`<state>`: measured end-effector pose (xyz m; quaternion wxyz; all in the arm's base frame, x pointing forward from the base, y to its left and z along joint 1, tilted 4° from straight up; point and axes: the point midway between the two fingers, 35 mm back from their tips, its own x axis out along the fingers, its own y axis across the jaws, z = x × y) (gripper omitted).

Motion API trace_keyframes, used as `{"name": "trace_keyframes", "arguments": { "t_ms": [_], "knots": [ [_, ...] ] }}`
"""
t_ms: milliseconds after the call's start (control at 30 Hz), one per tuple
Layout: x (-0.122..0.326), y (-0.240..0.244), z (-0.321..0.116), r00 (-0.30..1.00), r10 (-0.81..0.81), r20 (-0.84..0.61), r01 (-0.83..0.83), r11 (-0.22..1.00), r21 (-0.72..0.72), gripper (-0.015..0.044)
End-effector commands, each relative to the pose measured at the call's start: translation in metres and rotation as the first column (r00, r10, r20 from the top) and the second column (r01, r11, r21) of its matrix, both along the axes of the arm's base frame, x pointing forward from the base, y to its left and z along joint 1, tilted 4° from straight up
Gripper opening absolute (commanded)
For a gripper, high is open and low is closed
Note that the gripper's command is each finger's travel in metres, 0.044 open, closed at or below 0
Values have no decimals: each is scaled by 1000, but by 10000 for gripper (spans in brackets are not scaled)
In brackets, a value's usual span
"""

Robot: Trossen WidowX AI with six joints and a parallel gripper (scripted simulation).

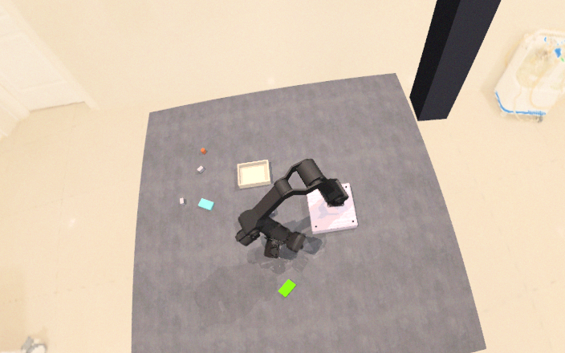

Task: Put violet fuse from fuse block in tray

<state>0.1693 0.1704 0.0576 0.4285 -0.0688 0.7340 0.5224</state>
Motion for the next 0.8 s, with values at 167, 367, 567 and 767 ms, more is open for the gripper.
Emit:
{"name": "trace_keyframes", "arguments": {
  "t_ms": [167,367,567,767],
  "knots": [
    [93,-59,-9,599,-755,268,749,409,-522,71],
    [125,-87,-6,262,-869,420,846,-3,-534,71],
    [154,-120,0,-132,-830,541,777,-426,-463,71],
    [171,-141,5,-359,-731,581,657,-640,-399,71]
  ]
}}
